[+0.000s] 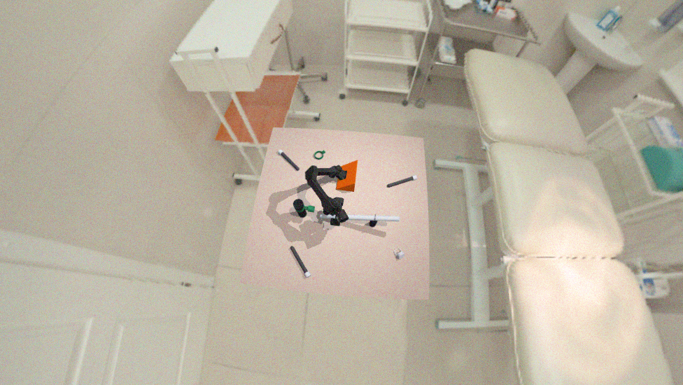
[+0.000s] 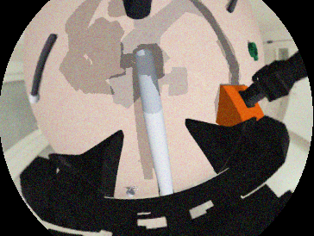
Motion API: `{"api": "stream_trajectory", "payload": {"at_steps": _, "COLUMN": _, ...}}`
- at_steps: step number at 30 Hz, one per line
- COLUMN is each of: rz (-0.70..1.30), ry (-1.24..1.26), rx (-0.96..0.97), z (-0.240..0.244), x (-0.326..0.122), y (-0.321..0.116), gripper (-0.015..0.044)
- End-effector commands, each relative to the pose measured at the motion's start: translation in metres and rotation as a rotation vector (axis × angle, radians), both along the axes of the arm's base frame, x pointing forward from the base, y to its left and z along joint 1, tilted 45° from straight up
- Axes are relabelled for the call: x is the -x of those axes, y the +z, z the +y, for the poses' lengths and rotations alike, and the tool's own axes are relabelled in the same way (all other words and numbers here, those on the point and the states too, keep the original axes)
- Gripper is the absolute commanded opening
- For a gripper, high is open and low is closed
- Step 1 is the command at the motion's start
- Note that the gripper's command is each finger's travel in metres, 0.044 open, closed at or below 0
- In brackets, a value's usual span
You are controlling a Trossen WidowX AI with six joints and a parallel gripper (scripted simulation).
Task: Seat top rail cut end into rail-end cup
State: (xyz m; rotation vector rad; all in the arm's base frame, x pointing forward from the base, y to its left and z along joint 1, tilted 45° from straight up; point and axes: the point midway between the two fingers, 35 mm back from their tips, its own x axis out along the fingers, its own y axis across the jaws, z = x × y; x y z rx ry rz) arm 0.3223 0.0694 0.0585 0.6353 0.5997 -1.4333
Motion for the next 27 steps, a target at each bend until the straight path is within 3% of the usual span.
{"api": "stream_trajectory", "payload": {"at_steps": 1, "rz": 0.001, "ry": 0.005, "rx": 0.004, "z": -0.003, "x": 0.0, "y": -0.003, "gripper": 0.044}}
{"api": "stream_trajectory", "payload": {"at_steps": 27, "rz": 0.001, "ry": 0.005, "rx": 0.005, "z": -0.033, "x": -0.003, "y": -0.033, "gripper": 0.044}}
